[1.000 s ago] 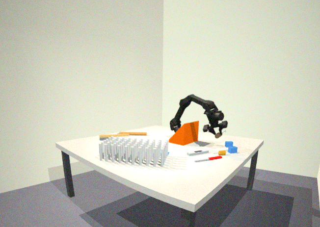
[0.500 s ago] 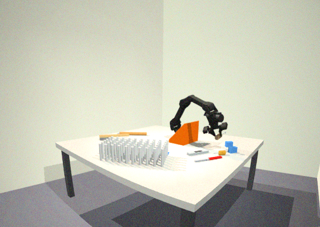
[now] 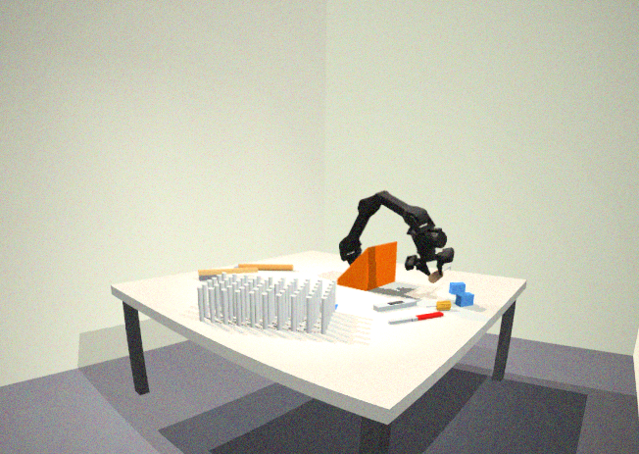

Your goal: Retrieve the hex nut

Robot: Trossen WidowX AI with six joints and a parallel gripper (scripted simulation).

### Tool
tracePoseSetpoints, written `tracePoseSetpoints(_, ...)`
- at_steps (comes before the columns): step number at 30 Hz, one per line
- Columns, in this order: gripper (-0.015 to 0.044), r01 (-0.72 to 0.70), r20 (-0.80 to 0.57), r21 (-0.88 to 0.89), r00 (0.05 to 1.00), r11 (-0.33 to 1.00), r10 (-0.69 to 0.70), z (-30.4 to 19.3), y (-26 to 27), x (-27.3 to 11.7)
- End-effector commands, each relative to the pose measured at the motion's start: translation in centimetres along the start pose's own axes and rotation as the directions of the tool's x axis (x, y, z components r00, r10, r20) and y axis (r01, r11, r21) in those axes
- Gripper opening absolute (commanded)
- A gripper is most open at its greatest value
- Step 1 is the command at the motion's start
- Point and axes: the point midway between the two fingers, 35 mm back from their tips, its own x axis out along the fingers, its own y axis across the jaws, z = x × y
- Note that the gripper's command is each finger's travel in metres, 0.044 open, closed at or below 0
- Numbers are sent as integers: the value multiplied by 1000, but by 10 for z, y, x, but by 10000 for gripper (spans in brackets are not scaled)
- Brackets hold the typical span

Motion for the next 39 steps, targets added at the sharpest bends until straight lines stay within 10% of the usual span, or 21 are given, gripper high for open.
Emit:
tracePoseSetpoints(1, 0, -1, 0, -5, 1000, 1000, 1, -2, 2, 3)
tracePoseSetpoints(39, 0, -1, 0, -4, 1000, 1000, 1, -13, 12, 28)
